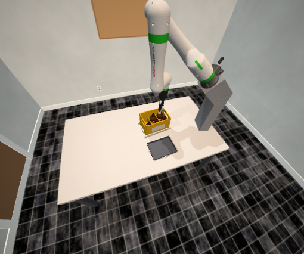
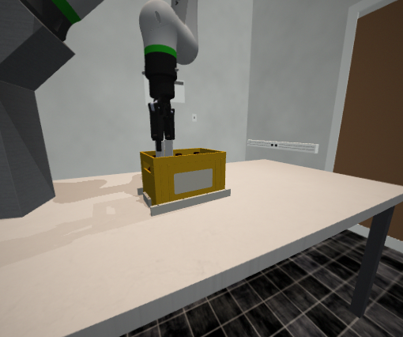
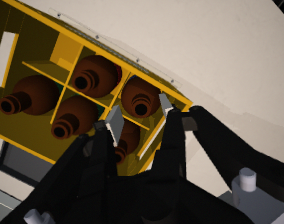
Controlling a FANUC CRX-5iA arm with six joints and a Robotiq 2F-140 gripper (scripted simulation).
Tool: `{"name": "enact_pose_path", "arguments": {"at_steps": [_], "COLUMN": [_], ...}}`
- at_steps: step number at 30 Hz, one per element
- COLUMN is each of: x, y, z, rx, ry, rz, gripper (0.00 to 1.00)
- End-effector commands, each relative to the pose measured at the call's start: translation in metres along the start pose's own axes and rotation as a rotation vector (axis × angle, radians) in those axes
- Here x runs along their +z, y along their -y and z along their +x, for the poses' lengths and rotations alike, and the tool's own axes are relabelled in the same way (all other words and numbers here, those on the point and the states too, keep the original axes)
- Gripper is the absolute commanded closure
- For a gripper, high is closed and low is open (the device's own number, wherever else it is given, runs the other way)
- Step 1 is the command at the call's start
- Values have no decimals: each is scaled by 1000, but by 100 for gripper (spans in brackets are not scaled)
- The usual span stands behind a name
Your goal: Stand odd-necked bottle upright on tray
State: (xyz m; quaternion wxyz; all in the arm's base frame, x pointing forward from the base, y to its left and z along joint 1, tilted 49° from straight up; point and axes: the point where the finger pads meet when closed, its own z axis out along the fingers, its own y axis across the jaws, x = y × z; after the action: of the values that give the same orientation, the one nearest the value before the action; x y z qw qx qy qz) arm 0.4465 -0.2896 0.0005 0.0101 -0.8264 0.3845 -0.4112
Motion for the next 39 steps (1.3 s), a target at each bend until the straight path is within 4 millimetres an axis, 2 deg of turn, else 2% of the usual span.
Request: {"name": "enact_pose_path", "arguments": {"at_steps": [1,16,39], "x": [4,13,14], "y": [0,0,0], "z": [0,0,0], "rx": [0,0,0], "ry": [-3,-3,-3], "rz": [10,10,10], "gripper": [56,56,56]}}
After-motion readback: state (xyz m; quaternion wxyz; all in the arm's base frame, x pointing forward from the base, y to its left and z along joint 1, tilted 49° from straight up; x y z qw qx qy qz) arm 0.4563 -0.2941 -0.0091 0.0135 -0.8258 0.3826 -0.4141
